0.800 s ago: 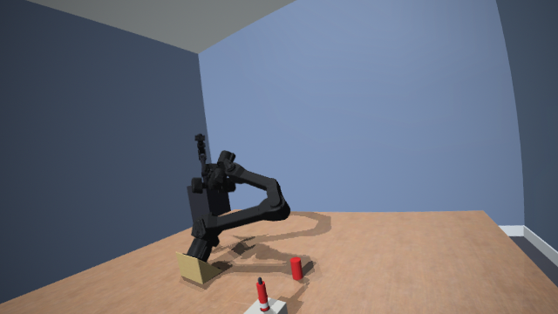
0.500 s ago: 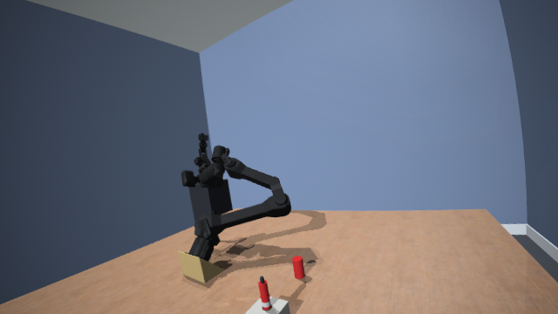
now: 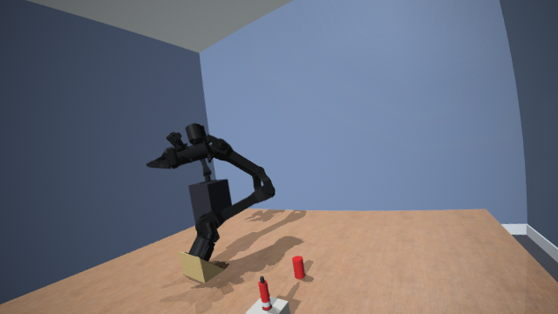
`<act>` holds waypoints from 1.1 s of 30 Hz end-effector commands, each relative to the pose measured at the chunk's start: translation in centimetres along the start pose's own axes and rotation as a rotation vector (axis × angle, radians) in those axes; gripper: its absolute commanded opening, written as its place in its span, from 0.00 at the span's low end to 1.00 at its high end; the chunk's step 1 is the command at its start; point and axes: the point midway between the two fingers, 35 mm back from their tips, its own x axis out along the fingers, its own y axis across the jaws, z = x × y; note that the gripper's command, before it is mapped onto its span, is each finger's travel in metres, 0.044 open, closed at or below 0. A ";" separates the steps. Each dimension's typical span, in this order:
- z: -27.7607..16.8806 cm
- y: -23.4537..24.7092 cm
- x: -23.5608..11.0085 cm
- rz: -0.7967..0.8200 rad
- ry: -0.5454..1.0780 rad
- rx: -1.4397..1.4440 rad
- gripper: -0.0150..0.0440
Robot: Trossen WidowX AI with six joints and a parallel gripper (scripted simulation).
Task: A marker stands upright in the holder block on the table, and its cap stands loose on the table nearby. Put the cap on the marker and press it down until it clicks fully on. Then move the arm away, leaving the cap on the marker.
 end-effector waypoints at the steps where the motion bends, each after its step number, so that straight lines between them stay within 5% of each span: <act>1: 1.0 7.9 -0.2 0.289 0.049 -0.144 0.66; 8: -0.7 19.1 -3.6 0.666 0.192 -0.383 0.66; 18: -8.2 30.4 -13.0 1.041 0.499 -0.745 0.66; 33: -25.2 32.8 -28.4 1.124 1.102 -1.282 0.66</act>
